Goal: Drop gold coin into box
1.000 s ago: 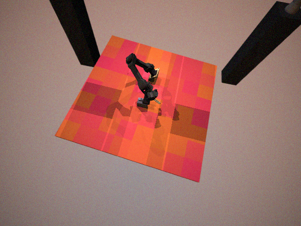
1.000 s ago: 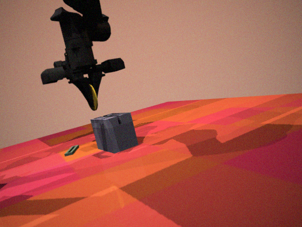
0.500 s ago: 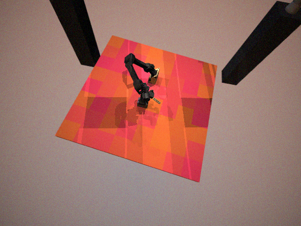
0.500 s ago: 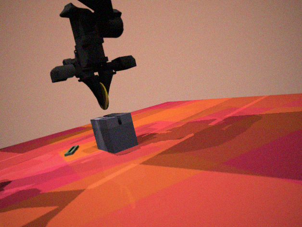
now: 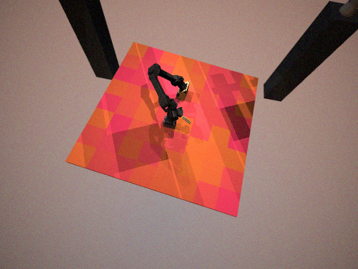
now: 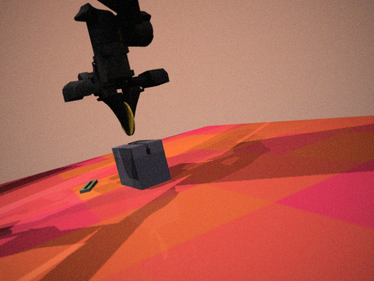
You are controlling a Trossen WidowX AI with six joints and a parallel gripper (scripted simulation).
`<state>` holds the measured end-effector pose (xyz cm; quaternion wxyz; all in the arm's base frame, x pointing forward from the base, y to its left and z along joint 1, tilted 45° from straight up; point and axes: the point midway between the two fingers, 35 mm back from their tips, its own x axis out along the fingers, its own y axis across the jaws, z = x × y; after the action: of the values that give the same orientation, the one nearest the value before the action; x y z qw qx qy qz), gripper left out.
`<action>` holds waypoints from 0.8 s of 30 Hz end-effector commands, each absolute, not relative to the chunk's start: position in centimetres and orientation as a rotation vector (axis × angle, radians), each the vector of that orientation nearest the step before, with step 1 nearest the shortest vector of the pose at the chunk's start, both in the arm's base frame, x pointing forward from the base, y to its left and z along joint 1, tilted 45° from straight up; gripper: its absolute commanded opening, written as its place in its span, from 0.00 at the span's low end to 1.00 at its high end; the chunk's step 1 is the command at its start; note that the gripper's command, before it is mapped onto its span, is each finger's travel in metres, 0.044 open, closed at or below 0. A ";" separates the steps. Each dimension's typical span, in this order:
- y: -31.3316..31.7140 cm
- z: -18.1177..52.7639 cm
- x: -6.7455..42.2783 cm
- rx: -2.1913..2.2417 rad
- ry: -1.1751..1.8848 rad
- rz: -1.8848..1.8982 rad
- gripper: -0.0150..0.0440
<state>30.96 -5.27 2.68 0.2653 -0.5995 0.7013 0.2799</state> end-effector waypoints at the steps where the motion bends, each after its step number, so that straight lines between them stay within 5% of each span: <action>1: -5.3 2.9 31.2 -1.620 1.893 0.754 0.25; 24: -5.3 3.2 31.4 -1.614 1.898 0.752 0.25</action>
<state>31.38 -5.31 3.19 0.2664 -0.5977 0.7030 0.2785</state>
